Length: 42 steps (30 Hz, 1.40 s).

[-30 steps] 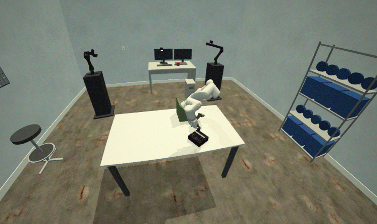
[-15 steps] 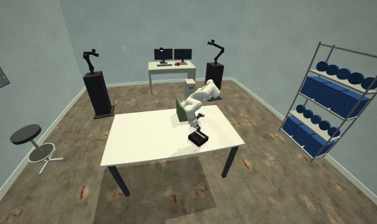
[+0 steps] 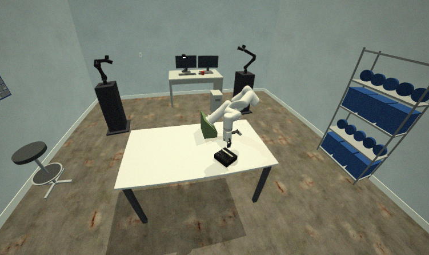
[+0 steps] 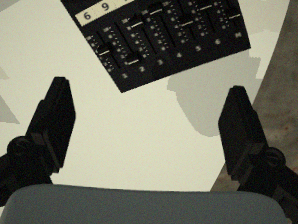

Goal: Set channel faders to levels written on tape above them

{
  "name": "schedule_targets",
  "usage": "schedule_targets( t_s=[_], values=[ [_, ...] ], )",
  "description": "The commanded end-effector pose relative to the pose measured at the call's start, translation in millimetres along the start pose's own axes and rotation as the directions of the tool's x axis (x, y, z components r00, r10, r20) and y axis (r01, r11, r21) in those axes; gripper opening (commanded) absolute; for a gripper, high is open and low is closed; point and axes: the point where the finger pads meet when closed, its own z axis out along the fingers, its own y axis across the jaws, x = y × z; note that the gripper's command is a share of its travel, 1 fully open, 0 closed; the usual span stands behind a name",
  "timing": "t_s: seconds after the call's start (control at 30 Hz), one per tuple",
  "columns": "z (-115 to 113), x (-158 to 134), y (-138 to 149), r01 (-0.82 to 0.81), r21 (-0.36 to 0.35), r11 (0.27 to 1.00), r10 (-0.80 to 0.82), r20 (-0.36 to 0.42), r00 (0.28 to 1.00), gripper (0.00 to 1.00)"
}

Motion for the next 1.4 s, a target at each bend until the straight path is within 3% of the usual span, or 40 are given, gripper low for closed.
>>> schedule_targets(
  t_s=[0.0,0.3,0.47,0.67,0.8,0.83,1.37],
  values=[
    [0,2,3,-0.023,-0.036,0.999,0.025,0.055,0.998,1.0],
    [3,-2,3,0.003,-0.034,0.999,-0.001,0.055,0.998,1.0],
    [19,-18,4,0.121,-0.027,0.992,-0.119,0.056,0.991,1.0],
    [66,-66,-2,0.427,0.001,0.904,-0.426,0.061,0.903,1.0],
    [73,-74,-4,0.474,0.007,0.881,-0.473,0.062,0.879,1.0],
    [73,-74,-4,0.474,0.007,0.881,-0.473,0.062,0.879,0.0],
    [73,-74,-4,0.474,0.007,0.881,-0.473,0.062,0.879,0.0]
  ],
)
